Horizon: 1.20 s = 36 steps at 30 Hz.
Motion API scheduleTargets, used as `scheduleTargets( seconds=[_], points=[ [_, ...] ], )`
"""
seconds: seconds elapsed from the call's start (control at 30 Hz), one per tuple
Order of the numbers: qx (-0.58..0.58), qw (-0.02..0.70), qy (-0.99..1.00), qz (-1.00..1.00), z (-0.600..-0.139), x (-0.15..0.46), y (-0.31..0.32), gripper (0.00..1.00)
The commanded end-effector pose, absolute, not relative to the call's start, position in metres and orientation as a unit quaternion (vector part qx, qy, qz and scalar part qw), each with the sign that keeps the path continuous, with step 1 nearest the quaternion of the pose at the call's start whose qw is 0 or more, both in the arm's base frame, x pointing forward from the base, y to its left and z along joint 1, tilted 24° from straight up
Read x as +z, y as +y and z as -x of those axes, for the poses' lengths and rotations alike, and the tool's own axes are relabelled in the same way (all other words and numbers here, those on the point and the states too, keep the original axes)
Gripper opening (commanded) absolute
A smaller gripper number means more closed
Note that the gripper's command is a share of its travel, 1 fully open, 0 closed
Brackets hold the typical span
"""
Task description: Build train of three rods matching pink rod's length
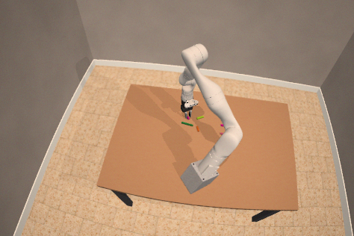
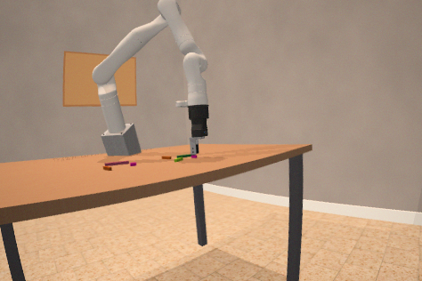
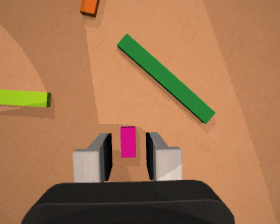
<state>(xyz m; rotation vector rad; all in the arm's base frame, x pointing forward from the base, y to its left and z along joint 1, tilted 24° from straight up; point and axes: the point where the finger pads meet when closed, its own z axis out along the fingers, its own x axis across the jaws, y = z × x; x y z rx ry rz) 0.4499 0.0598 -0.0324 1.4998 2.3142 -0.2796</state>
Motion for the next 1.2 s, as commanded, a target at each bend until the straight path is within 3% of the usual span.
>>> scheduleTargets(
  seconds=[0.0, 1.17],
  points=[
    [-0.099, 0.184, 0.821, -0.532, -0.45, -0.033, 0.059, 0.54],
    [-0.099, 0.184, 0.821, -0.532, -0.453, -0.045, 0.054, 0.54]
  ],
)
